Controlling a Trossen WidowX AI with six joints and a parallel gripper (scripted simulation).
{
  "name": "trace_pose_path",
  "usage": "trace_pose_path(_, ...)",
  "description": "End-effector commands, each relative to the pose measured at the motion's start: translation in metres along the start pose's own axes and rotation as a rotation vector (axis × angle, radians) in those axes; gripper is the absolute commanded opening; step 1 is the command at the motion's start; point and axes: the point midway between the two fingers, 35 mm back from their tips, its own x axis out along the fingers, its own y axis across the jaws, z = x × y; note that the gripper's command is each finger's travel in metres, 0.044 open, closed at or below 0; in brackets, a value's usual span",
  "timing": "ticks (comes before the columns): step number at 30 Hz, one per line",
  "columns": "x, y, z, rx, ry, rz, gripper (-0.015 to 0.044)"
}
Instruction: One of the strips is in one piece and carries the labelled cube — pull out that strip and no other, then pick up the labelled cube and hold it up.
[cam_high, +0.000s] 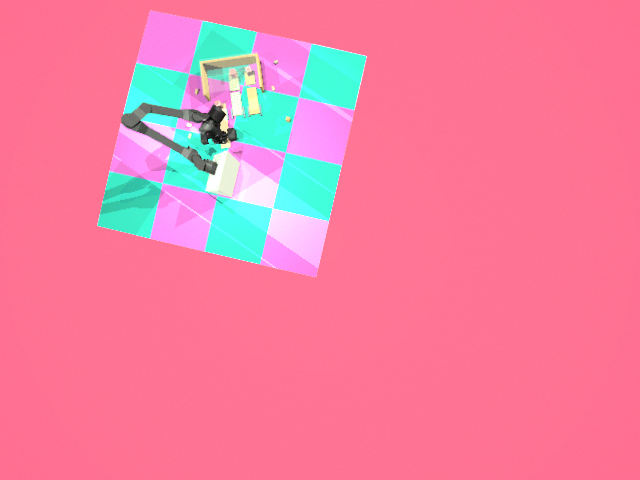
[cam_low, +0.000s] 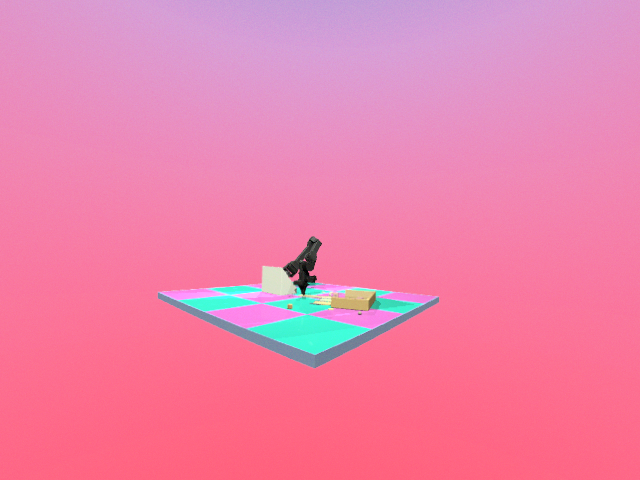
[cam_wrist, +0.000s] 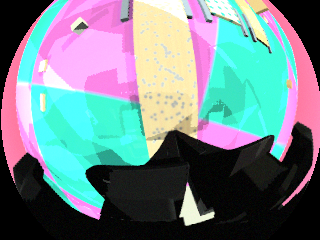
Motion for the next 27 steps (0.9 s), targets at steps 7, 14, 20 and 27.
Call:
trace_pose_path(7,-0.026,-0.002,0.002,0.007,0.019,-0.003,0.0)
trace_pose_path(14,-0.042,0.0,0.001,0.01,0.029,0.001,0.0)
trace_pose_path(20,-0.04,0.003,0.023,-0.18,0.028,0.004,0.0131)
trace_pose_path(27,-0.042,0.004,0.045,-0.186,0.027,0.005,0.0315)
